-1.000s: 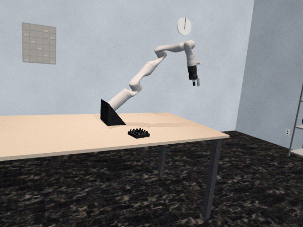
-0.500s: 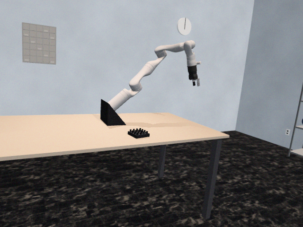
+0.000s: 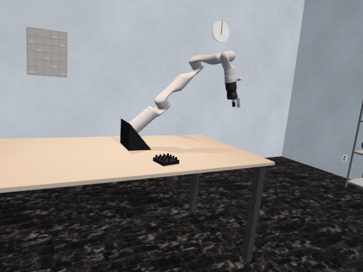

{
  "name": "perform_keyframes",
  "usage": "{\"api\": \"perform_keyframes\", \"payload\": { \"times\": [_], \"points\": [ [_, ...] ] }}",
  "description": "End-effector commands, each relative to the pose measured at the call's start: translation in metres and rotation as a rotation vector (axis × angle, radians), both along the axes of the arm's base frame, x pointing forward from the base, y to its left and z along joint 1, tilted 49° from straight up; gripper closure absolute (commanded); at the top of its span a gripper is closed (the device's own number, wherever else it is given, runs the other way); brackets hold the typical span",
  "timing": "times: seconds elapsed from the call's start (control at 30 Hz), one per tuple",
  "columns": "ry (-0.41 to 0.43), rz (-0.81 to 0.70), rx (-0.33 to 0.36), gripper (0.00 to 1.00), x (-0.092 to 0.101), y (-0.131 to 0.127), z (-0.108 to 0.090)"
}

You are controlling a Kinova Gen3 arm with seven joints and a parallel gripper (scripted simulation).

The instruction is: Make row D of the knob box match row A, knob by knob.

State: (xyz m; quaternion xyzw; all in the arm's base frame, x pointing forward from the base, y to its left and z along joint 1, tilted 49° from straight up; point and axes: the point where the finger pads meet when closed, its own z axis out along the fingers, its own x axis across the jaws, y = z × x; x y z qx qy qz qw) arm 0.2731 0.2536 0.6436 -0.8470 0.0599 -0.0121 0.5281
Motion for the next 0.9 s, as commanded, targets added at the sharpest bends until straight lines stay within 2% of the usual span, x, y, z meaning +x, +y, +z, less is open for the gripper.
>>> {"api": "perform_keyframes", "payload": {
  "times": [0.0, 0.07, 0.4, 0.5, 0.57, 0.6, 0.87],
  "points": [
    [0.030, -0.012, 0.003, 0.00, 0.020, 0.003, -0.012],
    [0.077, -0.037, 0.001, 0.00, 0.042, 0.000, -0.033],
    [0.218, -0.119, -0.007, 0.00, 0.103, -0.014, -0.102],
    [0.260, -0.144, -0.009, 0.00, 0.118, -0.020, -0.125],
    [0.260, -0.144, -0.009, 0.00, 0.118, -0.020, -0.125],
    [0.296, -0.167, -0.011, 0.00, 0.131, -0.026, -0.144],
    [0.402, -0.234, -0.022, 0.00, 0.161, -0.044, -0.205]
  ]
}}
